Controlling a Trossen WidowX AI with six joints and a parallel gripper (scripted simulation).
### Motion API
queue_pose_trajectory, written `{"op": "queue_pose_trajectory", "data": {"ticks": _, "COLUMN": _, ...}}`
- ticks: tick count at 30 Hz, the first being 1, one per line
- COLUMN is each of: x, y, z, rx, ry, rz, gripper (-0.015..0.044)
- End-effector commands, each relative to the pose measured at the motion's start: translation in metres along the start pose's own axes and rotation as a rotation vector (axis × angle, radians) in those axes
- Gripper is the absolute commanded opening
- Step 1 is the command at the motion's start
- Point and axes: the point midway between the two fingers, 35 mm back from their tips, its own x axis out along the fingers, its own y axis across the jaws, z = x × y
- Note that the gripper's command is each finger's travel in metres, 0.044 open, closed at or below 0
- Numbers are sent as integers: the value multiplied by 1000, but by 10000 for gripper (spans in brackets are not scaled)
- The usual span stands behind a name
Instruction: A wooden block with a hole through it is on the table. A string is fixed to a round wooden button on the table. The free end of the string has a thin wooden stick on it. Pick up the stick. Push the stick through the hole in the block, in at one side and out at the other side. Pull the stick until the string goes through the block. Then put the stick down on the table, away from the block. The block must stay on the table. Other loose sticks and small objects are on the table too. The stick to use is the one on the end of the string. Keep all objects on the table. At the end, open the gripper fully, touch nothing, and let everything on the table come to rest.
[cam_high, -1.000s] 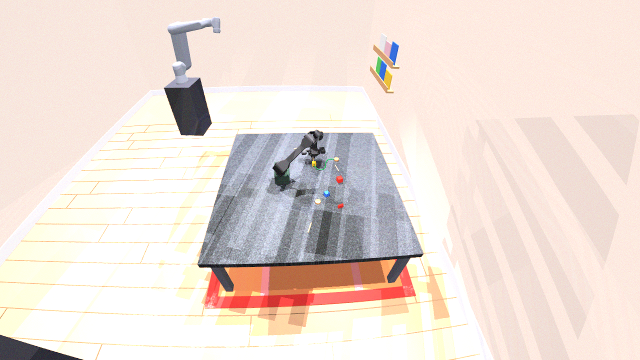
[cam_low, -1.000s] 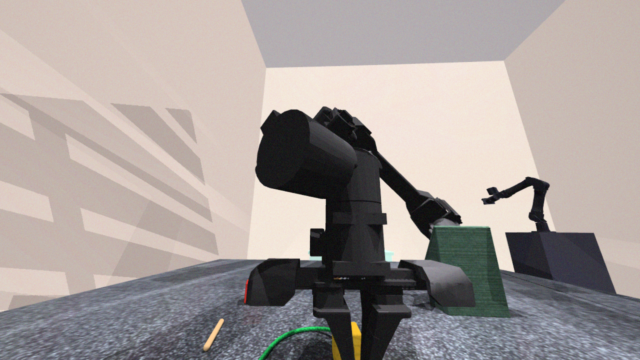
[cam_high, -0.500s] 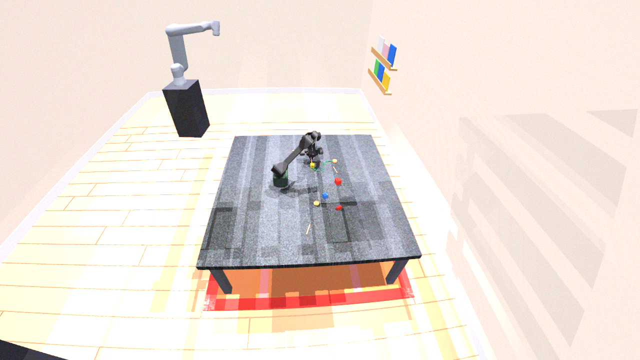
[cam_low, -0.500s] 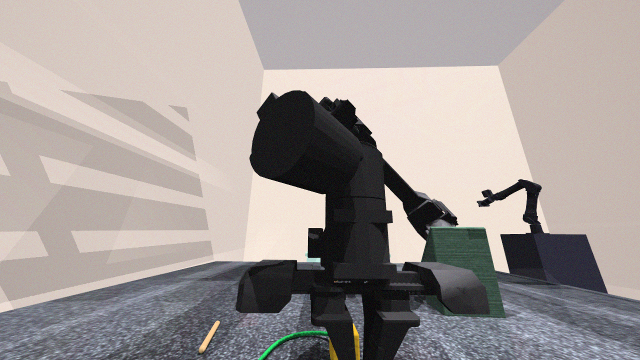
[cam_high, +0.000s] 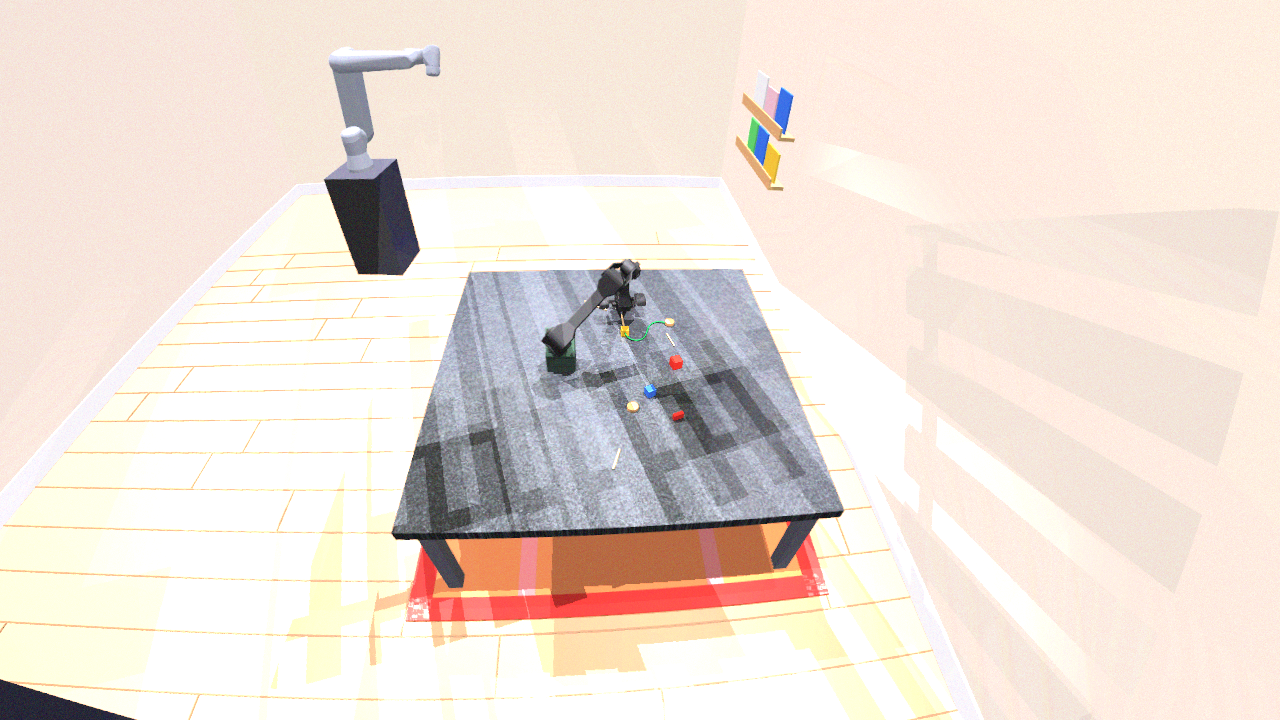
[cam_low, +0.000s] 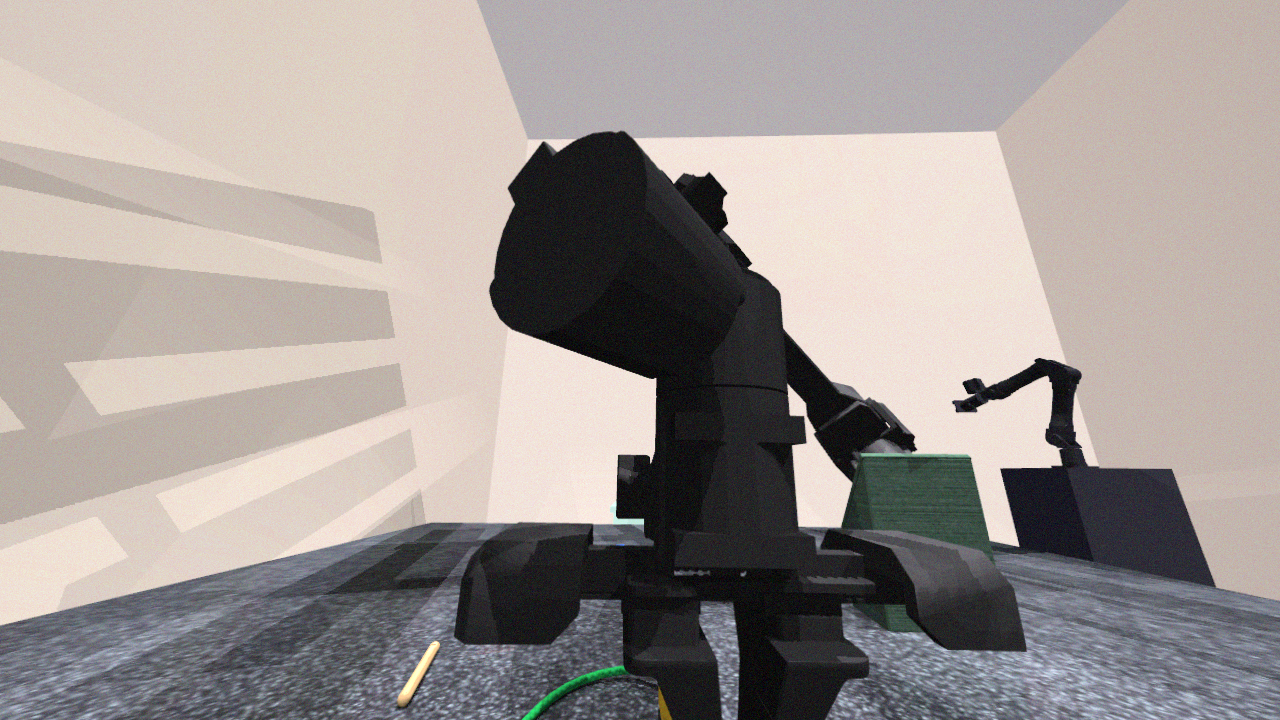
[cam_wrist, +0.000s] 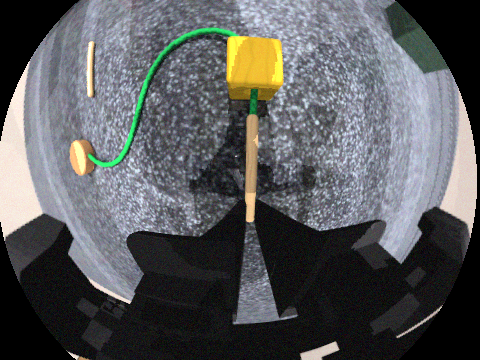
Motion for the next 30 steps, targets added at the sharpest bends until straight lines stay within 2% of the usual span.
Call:
{"op": "queue_pose_trajectory", "data": {"ticks": 1, "x": 0, "y": -1, "z": -7, "rx": 3, "ry": 2, "rz": 0, "gripper": 0}}
{"op": "queue_pose_trajectory", "data": {"ticks": 20, "x": -3, "y": 2, "z": -23, "rx": 0, "ry": 3, "rz": 8, "gripper": 0}}
{"op": "queue_pose_trajectory", "data": {"ticks": 26, "x": -1, "y": 2, "z": -19, "rx": -3, "ry": 0, "rz": 9, "gripper": 157}}
{"op": "queue_pose_trajectory", "data": {"ticks": 28, "x": -11, "y": 3, "z": -19, "rx": -3, "ry": 1, "rz": 9, "gripper": 210}}
{"op": "queue_pose_trajectory", "data": {"ticks": 30, "x": -41, "y": 5, "z": -20, "rx": -4, "ry": 2, "rz": 9, "gripper": 210}}
